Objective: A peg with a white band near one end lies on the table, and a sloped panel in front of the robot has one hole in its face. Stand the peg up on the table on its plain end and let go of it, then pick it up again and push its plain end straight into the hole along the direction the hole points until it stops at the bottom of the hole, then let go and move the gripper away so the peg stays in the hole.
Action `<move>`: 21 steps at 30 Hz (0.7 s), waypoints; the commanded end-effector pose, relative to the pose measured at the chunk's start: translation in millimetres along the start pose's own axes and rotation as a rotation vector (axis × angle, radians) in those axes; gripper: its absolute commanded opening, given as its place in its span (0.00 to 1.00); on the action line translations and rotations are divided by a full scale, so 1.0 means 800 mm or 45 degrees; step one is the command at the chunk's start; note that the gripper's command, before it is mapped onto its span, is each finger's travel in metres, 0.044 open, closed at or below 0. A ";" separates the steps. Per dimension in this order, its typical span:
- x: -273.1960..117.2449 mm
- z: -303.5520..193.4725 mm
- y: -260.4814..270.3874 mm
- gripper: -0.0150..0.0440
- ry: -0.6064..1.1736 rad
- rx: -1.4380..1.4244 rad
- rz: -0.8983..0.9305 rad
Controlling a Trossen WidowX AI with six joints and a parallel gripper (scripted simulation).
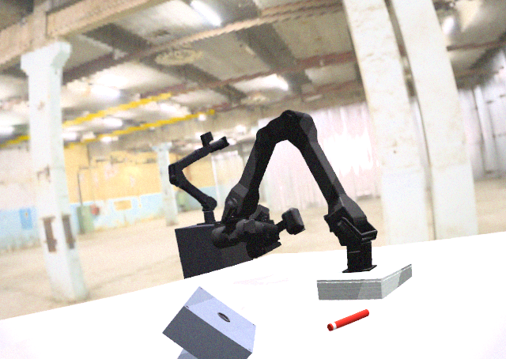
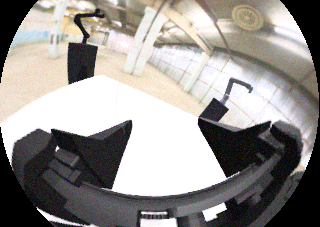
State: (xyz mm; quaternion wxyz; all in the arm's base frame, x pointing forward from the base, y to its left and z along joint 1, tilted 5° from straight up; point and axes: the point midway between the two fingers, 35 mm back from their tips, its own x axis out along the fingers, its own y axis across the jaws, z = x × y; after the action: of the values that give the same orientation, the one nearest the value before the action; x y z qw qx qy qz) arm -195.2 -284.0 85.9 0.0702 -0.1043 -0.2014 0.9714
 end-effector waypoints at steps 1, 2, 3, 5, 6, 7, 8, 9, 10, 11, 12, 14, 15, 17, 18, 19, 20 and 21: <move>-0.015 -0.006 0.006 1.00 0.027 -0.042 0.055; -0.019 -0.007 0.008 1.00 0.033 -0.059 0.070; -0.023 -0.009 0.010 1.00 0.039 -0.077 0.085; -0.029 -0.010 0.012 1.00 0.045 -0.120 0.106; -0.032 -0.011 0.014 1.00 0.050 -0.140 0.118; -0.036 -0.012 0.015 1.00 0.056 -0.166 0.134; -0.041 -0.014 0.017 1.00 0.063 -0.194 0.152; -0.045 -0.015 0.019 1.00 0.069 -0.223 0.170; -0.050 -0.016 0.021 1.00 0.075 -0.252 0.188; -0.054 -0.018 0.023 1.00 0.080 -0.281 0.206; -0.059 -0.019 0.024 1.00 0.085 -0.310 0.225; -0.068 -0.022 0.028 1.00 0.094 -0.368 0.263; -0.073 -0.024 0.029 1.00 0.098 -0.398 0.282; -0.083 -0.027 0.032 1.00 0.098 -0.467 0.318; -0.088 -0.028 0.033 1.00 0.097 -0.502 0.336; -0.093 -0.030 0.035 1.00 0.096 -0.537 0.354; -0.099 -0.031 0.036 1.00 0.095 -0.572 0.372; -0.104 -0.033 0.037 1.00 0.093 -0.607 0.390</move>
State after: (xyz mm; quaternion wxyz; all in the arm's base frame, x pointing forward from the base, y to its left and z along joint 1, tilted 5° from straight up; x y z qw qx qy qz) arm -121.7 -313.0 65.0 -0.0758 -0.1779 -0.3793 0.9048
